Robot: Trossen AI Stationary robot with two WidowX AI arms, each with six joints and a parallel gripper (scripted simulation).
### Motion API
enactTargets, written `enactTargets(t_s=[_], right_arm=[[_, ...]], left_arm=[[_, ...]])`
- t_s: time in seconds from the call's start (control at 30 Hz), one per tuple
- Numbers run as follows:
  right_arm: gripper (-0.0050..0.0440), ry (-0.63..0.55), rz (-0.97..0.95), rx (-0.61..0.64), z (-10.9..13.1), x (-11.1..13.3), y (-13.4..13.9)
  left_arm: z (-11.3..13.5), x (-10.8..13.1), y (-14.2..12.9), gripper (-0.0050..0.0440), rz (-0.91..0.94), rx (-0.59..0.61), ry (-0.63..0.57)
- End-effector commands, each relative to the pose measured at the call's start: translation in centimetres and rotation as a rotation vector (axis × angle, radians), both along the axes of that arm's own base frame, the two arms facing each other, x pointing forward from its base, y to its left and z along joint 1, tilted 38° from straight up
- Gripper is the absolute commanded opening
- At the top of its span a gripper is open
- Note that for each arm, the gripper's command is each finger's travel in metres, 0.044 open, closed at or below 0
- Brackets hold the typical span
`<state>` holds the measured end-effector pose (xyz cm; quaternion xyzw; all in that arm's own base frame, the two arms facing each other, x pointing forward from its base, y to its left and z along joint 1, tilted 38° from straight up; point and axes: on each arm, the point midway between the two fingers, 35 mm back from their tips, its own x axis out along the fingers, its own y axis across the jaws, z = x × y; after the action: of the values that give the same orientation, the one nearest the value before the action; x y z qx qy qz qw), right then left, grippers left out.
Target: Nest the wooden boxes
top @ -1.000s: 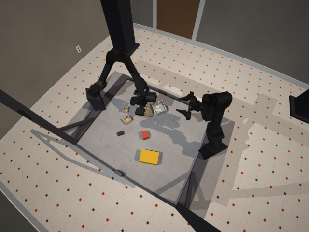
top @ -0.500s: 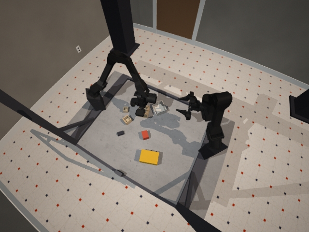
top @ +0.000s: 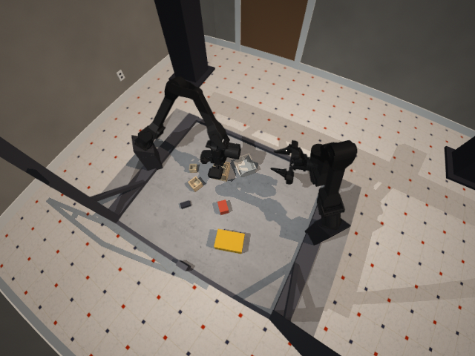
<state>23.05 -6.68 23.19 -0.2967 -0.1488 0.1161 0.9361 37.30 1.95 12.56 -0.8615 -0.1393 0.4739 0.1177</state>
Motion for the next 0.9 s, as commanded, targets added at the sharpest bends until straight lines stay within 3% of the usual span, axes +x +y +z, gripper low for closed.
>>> enactTargets(t_s=[0.0, 0.17, 0.27, 0.87], right_arm=[[0.0400, 0.002, 0.000, 0.003, -0.05, -0.05, -0.01], [0.0400, 0.002, 0.000, 0.003, -0.05, -0.05, -0.01], [0.0400, 0.002, 0.000, 0.003, -0.05, -0.05, -0.01], [0.0400, 0.002, 0.000, 0.003, -0.05, -0.05, -0.01]], left_arm=[[0.13, 0.15, -0.02, 0.0279, -0.002, -0.002, -0.004], [0.56, 0.12, -0.02, 0.0279, -0.002, -0.003, -0.016], [0.64, 0.10, -0.03, 0.0207, -0.001, -0.002, -0.018], [0.67, 0.09, -0.04, 0.0100, -0.001, -0.002, -0.019]])
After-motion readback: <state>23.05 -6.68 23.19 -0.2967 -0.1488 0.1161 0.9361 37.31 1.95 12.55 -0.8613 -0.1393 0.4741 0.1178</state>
